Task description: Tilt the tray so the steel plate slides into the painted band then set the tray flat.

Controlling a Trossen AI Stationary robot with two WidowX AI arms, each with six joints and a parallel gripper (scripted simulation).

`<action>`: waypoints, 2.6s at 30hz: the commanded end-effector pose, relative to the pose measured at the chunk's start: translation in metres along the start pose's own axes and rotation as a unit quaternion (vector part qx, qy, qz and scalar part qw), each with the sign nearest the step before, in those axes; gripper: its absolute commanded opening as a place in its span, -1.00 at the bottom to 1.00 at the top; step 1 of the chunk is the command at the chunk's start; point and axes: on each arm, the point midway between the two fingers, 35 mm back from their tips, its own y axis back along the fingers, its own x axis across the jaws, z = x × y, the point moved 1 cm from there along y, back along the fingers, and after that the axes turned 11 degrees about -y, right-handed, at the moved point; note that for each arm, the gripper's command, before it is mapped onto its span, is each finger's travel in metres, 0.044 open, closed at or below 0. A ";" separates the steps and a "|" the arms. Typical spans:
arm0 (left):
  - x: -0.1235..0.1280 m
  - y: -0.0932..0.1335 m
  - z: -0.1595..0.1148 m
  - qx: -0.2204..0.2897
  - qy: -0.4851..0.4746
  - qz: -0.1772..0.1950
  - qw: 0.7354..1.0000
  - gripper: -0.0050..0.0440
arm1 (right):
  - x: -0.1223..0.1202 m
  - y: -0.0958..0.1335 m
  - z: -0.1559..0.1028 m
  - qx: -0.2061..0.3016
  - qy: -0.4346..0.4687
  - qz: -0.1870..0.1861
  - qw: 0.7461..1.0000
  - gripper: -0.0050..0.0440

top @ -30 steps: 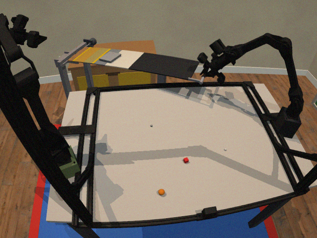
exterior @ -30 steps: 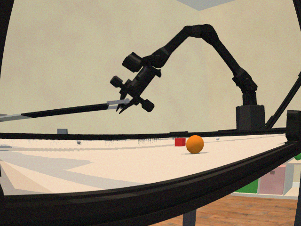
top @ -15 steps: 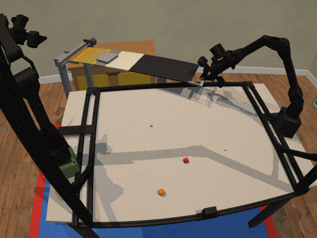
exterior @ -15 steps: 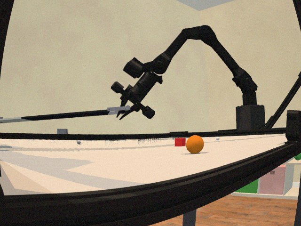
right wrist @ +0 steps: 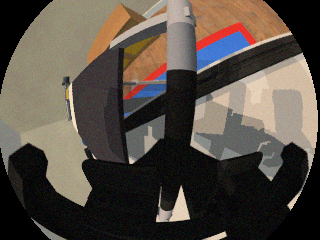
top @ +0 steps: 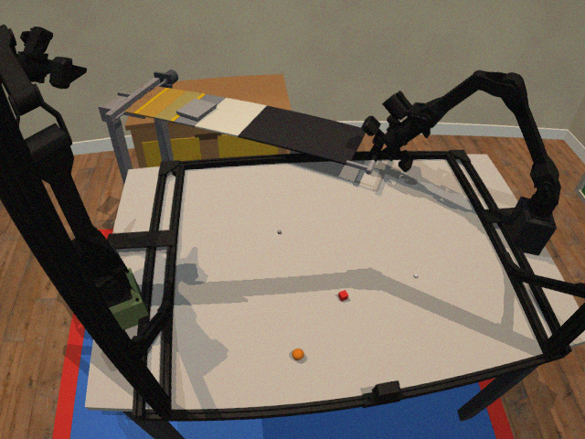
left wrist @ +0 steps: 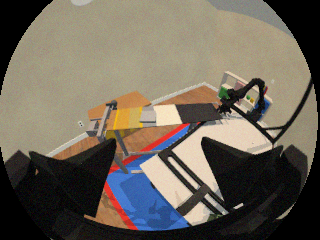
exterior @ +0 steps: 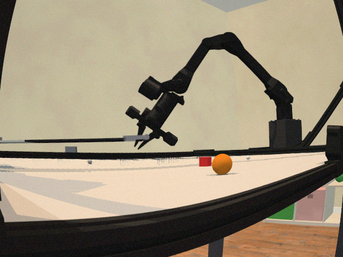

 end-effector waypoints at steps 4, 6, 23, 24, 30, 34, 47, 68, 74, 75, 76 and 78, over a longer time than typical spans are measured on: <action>0.000 0.000 0.000 -0.001 -0.001 -0.001 1.000 1.00 | 0.010 0.017 -0.001 -0.001 0.000 0.001 1.000 -0.80; 0.000 0.000 0.000 -0.001 -0.001 -0.001 1.000 1.00 | 0.011 0.019 -0.001 -0.001 0.000 0.002 1.000 -0.80; 0.000 0.000 0.000 -0.001 -0.001 -0.001 1.000 1.00 | 0.019 0.028 -0.003 0.000 0.000 0.005 1.000 -0.80; 0.000 0.000 0.000 -0.001 -0.001 -0.001 1.000 1.00 | 0.019 0.028 -0.003 0.000 0.000 0.005 1.000 -0.80; 0.000 0.000 0.000 -0.001 -0.001 -0.001 1.000 1.00 | 0.022 0.032 -0.003 0.000 0.000 0.007 1.000 -0.80; 0.000 0.000 0.000 -0.001 -0.001 -0.001 1.000 1.00 | 0.024 0.035 -0.004 0.000 0.000 0.008 1.000 -0.80; 0.000 0.000 0.000 -0.001 -0.001 -0.001 1.000 1.00 | 0.029 0.041 -0.005 0.001 0.000 0.011 1.000 -0.80; 0.000 0.000 0.000 -0.001 -0.001 -0.001 1.000 1.00 | 0.039 0.053 -0.007 0.002 0.000 0.018 1.000 -0.80; 0.000 0.000 0.000 -0.001 -0.001 -0.001 1.000 1.00 | 0.041 0.055 -0.007 0.002 0.000 0.019 1.000 -0.80; 0.000 0.000 0.000 -0.001 -0.001 -0.001 1.000 1.00 | 0.041 0.055 -0.007 0.003 0.000 0.020 1.000 -0.80; 0.000 0.000 0.000 -0.001 -0.001 -0.001 1.000 1.00 | 0.042 0.056 -0.007 0.003 0.000 0.020 1.000 -0.80; 0.000 0.000 0.000 -0.001 -0.001 -0.001 1.000 1.00 | 0.043 0.057 -0.007 0.003 0.000 0.021 1.000 -0.80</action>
